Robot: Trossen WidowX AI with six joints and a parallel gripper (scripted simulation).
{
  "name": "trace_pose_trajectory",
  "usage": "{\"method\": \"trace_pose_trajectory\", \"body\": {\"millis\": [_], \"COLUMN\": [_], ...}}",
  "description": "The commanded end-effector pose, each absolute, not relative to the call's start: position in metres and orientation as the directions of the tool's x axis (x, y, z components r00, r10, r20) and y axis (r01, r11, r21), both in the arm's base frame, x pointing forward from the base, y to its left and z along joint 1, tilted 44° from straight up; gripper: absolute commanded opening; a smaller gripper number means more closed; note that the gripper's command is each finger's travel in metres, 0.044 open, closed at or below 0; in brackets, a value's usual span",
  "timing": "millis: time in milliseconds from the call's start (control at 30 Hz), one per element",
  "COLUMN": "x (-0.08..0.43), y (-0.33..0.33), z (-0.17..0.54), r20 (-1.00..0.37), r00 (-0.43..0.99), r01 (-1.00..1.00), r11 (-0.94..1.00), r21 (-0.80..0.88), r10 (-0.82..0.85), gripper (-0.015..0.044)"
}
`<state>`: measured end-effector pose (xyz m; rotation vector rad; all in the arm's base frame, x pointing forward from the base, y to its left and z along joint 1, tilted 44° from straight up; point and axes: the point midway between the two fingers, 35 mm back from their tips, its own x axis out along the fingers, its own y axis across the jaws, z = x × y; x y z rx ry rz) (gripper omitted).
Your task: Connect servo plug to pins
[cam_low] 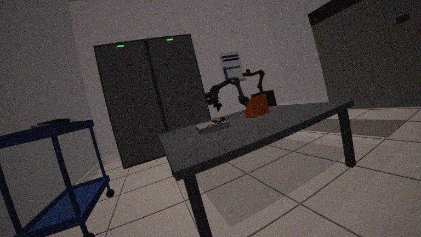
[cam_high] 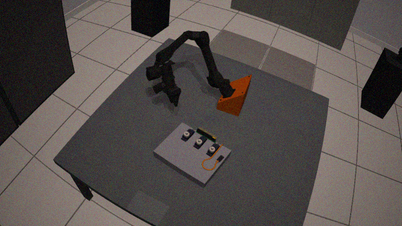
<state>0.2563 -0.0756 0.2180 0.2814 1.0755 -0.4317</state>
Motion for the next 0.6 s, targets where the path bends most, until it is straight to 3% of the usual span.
{"method": "trace_pose_trajectory", "body": {"millis": [0, 333, 567], "x": [0.257, 0.273, 0.292], "y": [-0.076, -0.071, -0.064], "z": [0.218, 0.222, 0.231], "r20": [-0.891, -0.834, -0.741], "r00": [0.406, 0.514, 0.642], "r01": [0.470, 0.423, 0.357], "r11": [0.883, 0.905, 0.932], "r21": [0.014, 0.039, 0.063], "r10": [-0.202, -0.203, -0.196], "gripper": [0.0374, 0.0115, 0.0115]}}
